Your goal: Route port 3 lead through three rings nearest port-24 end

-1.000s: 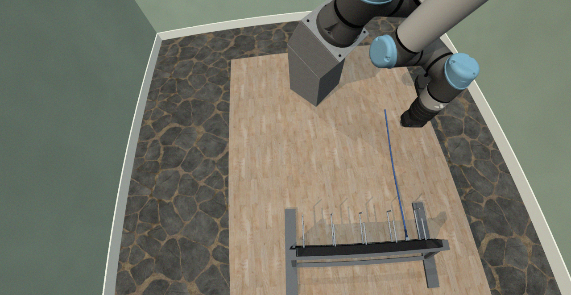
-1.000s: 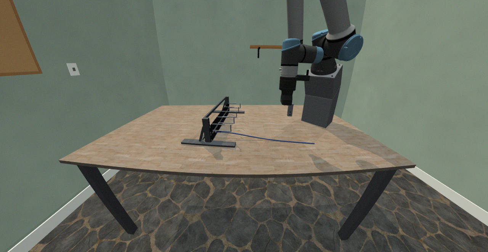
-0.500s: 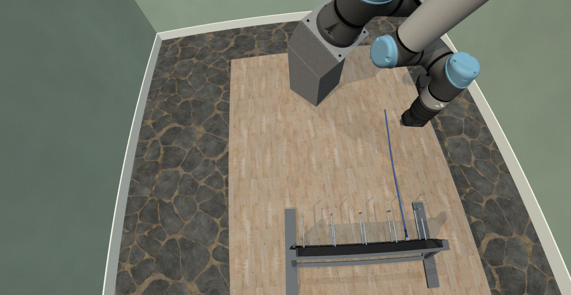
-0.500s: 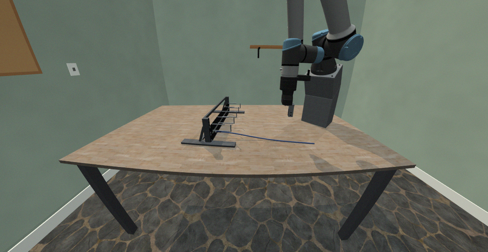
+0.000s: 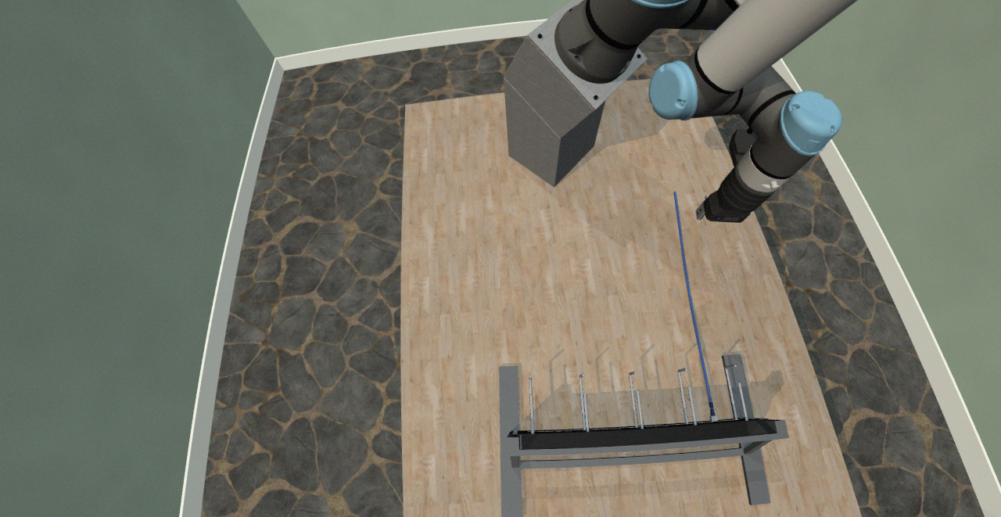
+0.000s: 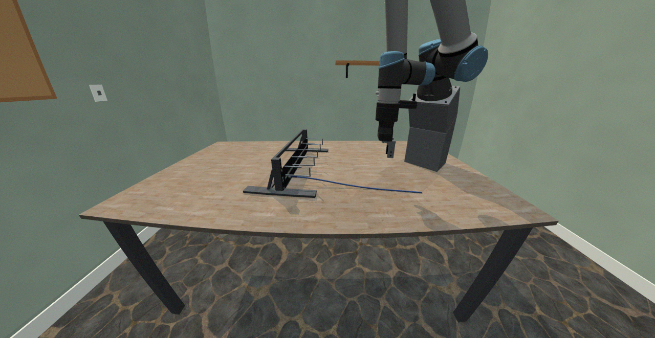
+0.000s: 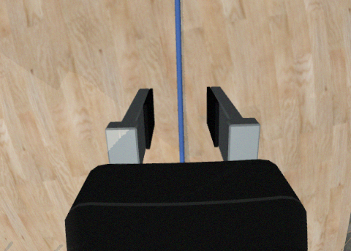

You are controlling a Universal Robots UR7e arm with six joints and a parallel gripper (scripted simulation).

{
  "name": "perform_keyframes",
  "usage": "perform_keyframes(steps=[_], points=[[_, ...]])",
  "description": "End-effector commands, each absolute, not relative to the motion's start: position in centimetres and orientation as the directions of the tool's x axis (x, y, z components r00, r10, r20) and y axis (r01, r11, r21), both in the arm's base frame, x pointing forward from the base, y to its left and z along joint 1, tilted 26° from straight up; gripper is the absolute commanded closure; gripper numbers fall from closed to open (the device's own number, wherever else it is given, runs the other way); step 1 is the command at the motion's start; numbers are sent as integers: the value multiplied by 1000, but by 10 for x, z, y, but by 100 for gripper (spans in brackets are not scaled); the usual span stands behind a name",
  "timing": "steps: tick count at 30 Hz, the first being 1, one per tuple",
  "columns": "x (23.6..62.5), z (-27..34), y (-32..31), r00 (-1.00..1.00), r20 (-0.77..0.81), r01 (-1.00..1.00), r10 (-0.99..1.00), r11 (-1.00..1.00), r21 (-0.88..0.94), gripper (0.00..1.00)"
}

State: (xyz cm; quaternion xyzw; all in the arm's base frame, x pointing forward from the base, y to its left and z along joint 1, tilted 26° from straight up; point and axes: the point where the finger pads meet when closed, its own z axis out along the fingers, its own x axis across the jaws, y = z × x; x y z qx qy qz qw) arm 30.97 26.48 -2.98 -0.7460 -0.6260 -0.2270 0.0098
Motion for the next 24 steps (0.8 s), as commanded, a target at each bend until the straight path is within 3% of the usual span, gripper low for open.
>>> perform_keyframes(steps=[1, 24], points=[[311, -28, 265, 111, 352, 937, 929, -215, 274, 33], [312, -31, 267, 110, 352, 938, 930, -215, 274, 33]])
